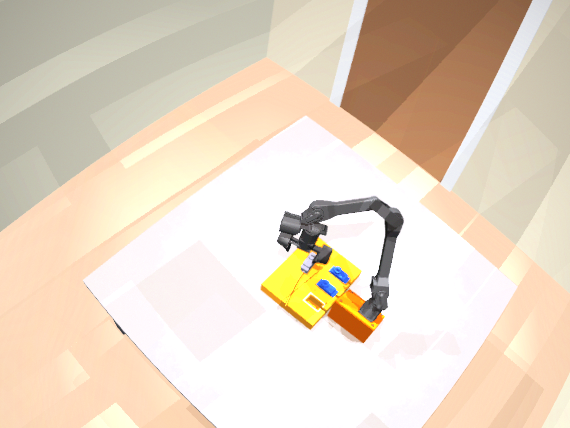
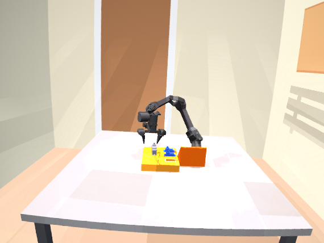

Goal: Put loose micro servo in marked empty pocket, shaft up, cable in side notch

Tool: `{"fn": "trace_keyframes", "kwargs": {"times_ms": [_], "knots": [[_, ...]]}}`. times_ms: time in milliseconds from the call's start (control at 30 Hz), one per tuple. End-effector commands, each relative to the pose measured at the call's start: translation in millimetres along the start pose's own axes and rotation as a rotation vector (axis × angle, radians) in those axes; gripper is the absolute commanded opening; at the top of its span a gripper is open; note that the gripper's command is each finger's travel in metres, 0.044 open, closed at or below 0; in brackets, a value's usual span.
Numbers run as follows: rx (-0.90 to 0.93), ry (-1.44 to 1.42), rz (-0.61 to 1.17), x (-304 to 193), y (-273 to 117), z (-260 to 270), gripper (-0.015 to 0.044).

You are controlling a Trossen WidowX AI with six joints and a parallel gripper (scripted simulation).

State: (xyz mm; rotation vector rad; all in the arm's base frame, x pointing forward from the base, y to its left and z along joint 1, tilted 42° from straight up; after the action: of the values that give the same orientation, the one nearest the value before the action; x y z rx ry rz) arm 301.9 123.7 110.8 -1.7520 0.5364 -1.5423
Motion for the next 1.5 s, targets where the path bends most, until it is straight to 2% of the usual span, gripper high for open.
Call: {"fn": "trace_keyframes", "kwargs": {"times_ms": [0,333,533,1167,1467], "knots": [[-0.051,0.146,0.001,10,-7,-17,0.0440],[-0.069,0.193,-0.003,12,-8,-23,0.0440],[-0.069,0.193,-0.004,12,14,-24,0.0440],[-0.069,0.194,-0.005,12,37,-26,0.0440],[-0.069,0.194,-0.005,12,37,-26,0.0204]]}}
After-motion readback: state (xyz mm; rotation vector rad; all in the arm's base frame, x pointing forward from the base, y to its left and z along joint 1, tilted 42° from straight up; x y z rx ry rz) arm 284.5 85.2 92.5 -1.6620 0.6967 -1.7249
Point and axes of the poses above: the point midway between the two fingers, 35 mm back from their tips, its own y axis out along the fingers, its own z axis across the jaws, x = y × z, the point moved 7 cm from there along -y, back along the fingers, and after that the axes turned 10 degrees about y, right-handed, at the moved point
